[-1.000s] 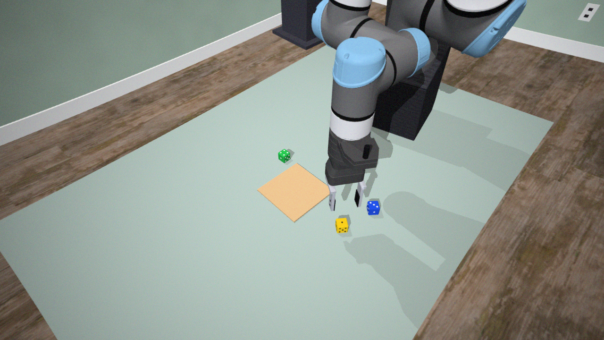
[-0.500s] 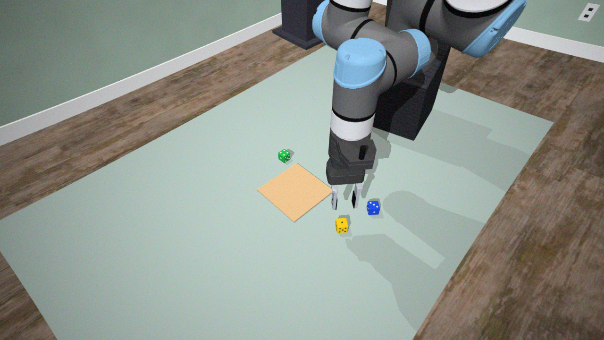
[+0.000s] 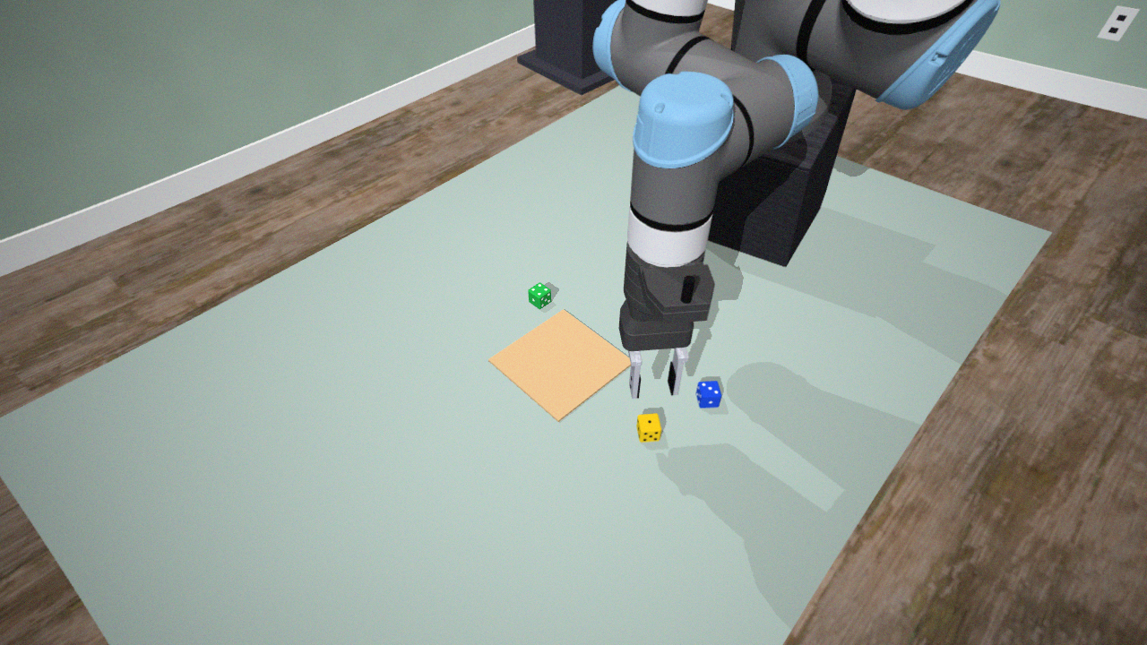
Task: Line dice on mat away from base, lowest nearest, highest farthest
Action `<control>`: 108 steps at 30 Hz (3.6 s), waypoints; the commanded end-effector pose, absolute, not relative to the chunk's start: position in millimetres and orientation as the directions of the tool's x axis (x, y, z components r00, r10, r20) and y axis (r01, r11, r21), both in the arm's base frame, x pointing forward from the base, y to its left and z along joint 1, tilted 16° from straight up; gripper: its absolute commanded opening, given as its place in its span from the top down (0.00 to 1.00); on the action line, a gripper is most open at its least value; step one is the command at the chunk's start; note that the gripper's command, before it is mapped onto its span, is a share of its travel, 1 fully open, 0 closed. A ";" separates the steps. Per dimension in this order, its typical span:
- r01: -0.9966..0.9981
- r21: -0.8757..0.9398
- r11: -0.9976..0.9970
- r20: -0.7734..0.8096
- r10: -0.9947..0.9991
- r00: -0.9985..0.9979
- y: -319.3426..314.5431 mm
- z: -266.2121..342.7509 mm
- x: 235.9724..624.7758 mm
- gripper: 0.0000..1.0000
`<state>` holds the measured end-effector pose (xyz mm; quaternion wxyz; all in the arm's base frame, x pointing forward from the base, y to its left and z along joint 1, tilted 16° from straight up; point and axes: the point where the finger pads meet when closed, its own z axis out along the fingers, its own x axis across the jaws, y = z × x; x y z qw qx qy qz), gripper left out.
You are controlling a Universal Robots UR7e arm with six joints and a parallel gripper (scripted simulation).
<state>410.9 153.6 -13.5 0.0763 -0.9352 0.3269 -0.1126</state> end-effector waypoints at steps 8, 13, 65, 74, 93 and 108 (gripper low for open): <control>-0.594 -0.217 -0.775 0.162 -0.629 0.761 153.6 -13.2 411.2 0.21; -0.594 -0.217 -0.775 0.162 -0.629 0.761 153.6 -13.2 411.2 0.21; -0.594 -0.217 -0.774 0.162 -0.629 0.760 158.3 -58.4 423.7 0.21; -0.594 -0.217 -0.774 0.162 -0.629 0.760 158.7 -62.8 425.0 0.21; -0.594 -0.217 -0.774 0.162 -0.629 0.760 158.8 -63.8 425.2 0.21; -0.594 -0.217 -0.774 0.162 -0.629 0.760 158.8 -63.8 425.2 0.21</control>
